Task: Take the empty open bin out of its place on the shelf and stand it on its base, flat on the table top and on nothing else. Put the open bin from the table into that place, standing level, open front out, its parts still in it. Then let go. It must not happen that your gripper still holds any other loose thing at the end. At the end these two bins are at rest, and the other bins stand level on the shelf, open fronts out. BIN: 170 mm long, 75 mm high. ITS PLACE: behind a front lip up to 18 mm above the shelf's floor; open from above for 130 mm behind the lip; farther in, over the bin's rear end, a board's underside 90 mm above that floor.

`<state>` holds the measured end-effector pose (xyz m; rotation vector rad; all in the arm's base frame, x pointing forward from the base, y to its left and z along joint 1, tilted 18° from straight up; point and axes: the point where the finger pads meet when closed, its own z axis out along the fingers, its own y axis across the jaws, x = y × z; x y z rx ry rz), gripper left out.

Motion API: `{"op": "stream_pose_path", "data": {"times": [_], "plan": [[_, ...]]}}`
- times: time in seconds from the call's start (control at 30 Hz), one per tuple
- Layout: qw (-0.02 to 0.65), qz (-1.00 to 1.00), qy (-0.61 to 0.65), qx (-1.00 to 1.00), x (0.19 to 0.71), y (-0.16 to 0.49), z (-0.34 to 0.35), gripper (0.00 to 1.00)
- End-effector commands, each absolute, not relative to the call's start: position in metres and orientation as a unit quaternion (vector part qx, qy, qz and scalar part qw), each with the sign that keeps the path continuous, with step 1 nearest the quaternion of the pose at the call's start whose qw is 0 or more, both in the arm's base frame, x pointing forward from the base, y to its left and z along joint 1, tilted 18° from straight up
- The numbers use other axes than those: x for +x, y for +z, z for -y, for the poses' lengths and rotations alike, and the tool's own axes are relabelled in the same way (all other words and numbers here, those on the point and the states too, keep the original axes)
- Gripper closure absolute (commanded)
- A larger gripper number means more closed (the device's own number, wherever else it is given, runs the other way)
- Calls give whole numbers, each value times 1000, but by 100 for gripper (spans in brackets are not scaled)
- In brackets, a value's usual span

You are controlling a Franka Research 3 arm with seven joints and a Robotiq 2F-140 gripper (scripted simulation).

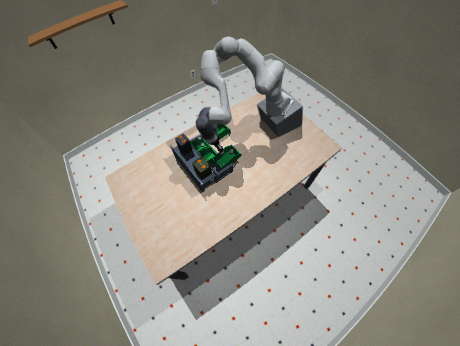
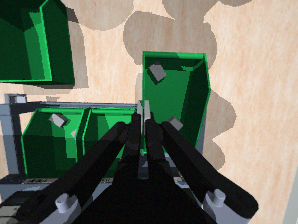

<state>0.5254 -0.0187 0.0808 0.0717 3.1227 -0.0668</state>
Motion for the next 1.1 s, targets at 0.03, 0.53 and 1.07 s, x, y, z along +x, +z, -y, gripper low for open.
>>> {"op": "stream_pose_path", "data": {"times": [0.03,0.53,1.07], "plan": [[6,-1000,-22,19,528,82,19,100],[7,-1000,-22,19,536,85,19,100],[7,-1000,-22,19,540,86,19,100]]}}
